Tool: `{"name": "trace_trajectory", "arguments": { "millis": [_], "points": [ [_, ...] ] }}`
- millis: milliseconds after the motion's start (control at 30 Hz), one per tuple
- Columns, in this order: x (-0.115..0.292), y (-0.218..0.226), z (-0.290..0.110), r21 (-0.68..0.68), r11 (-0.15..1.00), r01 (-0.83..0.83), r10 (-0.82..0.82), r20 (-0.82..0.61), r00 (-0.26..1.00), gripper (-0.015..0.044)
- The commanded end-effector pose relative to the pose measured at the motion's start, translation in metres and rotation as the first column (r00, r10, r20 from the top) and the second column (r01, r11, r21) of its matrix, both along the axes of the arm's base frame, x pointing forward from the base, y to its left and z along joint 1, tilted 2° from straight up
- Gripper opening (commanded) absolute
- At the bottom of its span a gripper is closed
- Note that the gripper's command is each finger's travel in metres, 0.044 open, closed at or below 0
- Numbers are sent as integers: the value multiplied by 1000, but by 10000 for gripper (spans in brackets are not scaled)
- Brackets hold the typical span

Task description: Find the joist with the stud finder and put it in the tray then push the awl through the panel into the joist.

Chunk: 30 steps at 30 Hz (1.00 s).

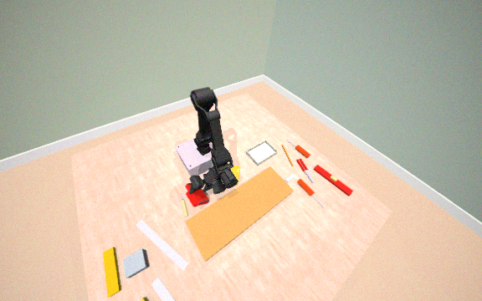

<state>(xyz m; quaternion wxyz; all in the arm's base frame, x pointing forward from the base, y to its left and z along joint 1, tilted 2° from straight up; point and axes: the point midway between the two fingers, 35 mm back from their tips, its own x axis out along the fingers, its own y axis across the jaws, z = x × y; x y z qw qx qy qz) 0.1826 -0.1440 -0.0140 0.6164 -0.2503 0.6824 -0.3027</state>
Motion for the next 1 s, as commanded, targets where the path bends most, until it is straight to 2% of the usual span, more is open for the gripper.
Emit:
{"name": "trace_trajectory", "arguments": {
  "millis": [0, 167, 367, 433, 567, 600, 967],
  "points": [
    [2, 3, 5, -6, 1000, 1, -1, 7, 1000, 440],
    [7, 12, 22, 0, 1000, 0, 0, 7, 1000, 440],
    [5, 45, 94, 6, 1000, 0, 0, 2, 1000, 440],
    [2, 48, 104, 5, 1000, 0, 0, 1, 1000, 440],
    [2, 48, 104, 5, 1000, 0, 0, 1, 1000, 440],
    [6, 36, 77, -1, 1000, -3, 3, -8, 1000, 440],
    [6, 36, 77, -1, 1000, -3, 3, -8, 1000, 440]
  ]
}}
